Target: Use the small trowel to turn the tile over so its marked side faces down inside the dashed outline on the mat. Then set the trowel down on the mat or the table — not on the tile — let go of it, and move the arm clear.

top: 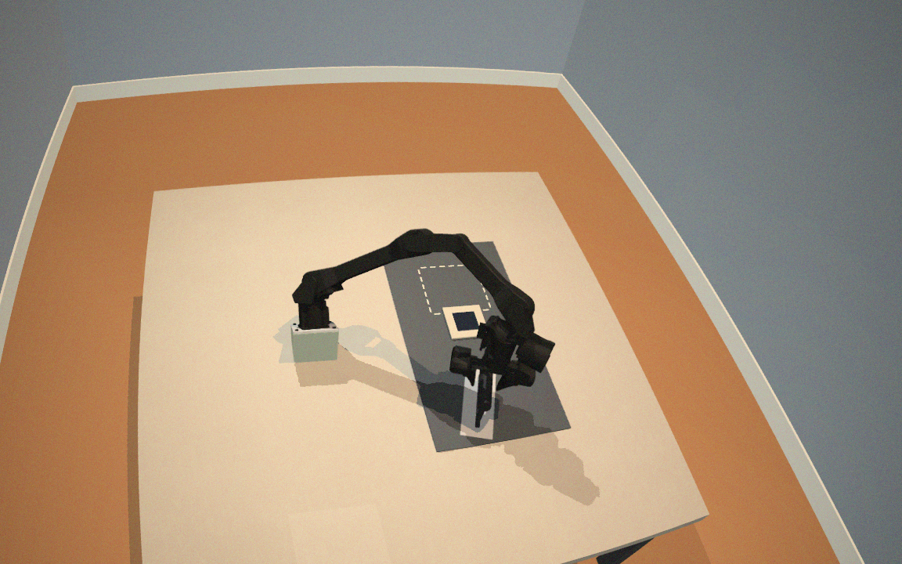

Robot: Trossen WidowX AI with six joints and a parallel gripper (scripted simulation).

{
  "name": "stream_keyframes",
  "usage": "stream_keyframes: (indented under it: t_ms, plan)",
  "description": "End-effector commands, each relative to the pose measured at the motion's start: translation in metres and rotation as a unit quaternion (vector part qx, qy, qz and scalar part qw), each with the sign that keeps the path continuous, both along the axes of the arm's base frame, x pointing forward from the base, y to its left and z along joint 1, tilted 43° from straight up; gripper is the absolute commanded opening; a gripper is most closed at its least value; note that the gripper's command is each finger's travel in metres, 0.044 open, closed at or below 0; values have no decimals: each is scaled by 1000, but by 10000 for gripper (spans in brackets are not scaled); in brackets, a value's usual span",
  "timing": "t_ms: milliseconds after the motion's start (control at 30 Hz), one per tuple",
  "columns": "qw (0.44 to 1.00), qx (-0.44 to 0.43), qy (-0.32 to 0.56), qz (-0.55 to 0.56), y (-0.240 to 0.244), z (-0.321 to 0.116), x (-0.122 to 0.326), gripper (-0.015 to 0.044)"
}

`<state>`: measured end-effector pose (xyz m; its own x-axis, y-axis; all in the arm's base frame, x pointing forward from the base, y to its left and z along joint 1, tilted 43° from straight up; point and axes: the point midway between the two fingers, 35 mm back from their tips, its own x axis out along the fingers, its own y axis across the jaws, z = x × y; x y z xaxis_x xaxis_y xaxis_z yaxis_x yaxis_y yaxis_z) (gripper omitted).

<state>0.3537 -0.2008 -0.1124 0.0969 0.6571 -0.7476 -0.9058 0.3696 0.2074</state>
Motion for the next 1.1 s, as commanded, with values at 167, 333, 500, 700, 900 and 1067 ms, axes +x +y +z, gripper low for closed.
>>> stream_keyframes:
  t_ms: [167, 333, 500, 700, 900, 1067]
  plan:
    - [1000, 3, 2, -2, -26, 33, -7, 270]
    - [1000, 3, 2, -2, -27, 35, -7, 270]
    - [1000, 3, 0, -8, -35, 41, -8, 300]
    - [1000, 1, 7, -20, -37, 40, -8, 300]
    - [994, -7, 49, -100, -39, 33, -6, 300]
    - [981, -9, 86, -176, -41, 27, -4, 300]
